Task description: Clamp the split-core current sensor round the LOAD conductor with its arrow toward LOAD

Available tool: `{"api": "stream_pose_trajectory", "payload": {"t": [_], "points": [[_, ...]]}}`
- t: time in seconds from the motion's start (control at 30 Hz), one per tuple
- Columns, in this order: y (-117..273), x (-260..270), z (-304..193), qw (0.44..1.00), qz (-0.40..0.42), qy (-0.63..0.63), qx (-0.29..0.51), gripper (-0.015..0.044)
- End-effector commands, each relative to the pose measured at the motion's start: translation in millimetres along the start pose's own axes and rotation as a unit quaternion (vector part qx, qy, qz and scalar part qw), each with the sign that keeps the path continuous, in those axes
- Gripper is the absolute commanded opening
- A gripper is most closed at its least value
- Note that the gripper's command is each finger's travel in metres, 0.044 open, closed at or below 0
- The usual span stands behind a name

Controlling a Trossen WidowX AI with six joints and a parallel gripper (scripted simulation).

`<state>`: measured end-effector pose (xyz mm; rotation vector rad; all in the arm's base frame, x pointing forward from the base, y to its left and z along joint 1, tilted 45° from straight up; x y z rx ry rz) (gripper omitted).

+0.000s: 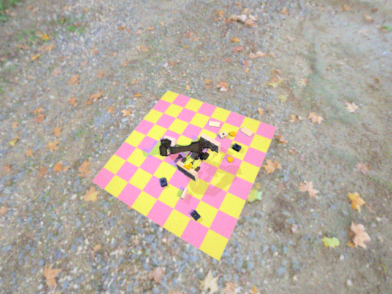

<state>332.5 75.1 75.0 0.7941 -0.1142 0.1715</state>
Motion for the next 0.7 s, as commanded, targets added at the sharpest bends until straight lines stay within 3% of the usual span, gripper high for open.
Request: {"api": "stream_pose_trajectory", "payload": {"t": [0.0, 0.3, 0.67], "points": [[1.7, 0.1, -0.8, 1.000, 0.002, 0.001, 0.001, 0.0347], [1.7, 0.1, -0.8, 1.000, 0.002, 0.001, 0.001, 0.0287], [1.7, 0.1, -0.8, 1.000, 0.002, 0.001, 0.001, 0.0000]]}}
Point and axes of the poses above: the point midway between the two fingers, 35 mm back from their tips, its own y axis back along the fingers, its own x axis across the jaws, z = x × y, the point moved 3 cm from there along y, back along the fingers, and after that the axes turned 7 degrees about y, right-handed, at the moved point
